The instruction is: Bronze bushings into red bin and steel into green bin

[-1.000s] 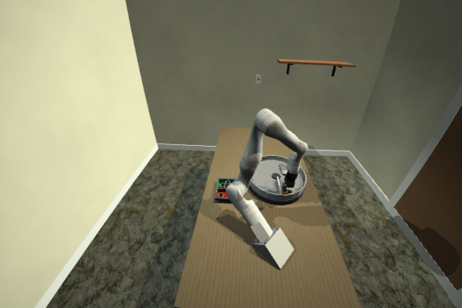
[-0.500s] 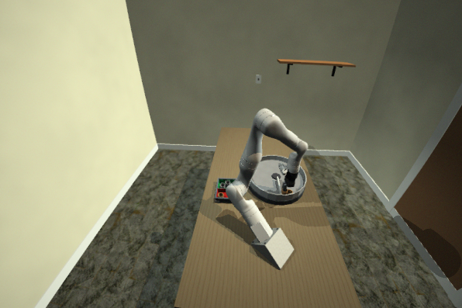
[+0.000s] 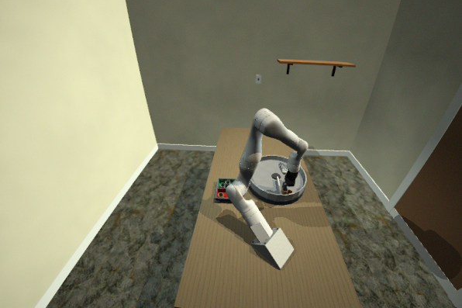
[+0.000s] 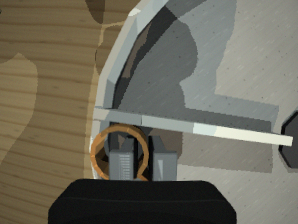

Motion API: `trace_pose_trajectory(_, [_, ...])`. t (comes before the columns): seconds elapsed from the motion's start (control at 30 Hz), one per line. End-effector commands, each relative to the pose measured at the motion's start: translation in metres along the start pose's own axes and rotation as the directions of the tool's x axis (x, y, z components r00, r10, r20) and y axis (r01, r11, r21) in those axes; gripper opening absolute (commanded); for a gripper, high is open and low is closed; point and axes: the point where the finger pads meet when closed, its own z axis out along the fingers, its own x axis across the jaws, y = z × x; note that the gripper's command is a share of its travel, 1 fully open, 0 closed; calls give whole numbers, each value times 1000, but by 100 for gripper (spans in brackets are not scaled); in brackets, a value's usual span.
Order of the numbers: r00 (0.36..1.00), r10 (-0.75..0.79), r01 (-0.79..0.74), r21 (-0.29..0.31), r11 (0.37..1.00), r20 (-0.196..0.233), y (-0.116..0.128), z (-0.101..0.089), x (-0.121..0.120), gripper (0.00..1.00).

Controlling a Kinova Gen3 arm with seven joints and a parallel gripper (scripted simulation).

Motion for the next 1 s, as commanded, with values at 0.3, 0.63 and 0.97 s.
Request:
trace_pose_trajectory(0.3, [1000, 1, -1, -2, 1000, -1, 0, -4, 0, 0])
trace_pose_trajectory(0.63, [1000, 1, -1, -2, 1000, -1, 0, -7, 0, 0])
trace_pose_trajectory(0.97, [1000, 1, -1, -2, 1000, -1, 0, -9, 0, 0])
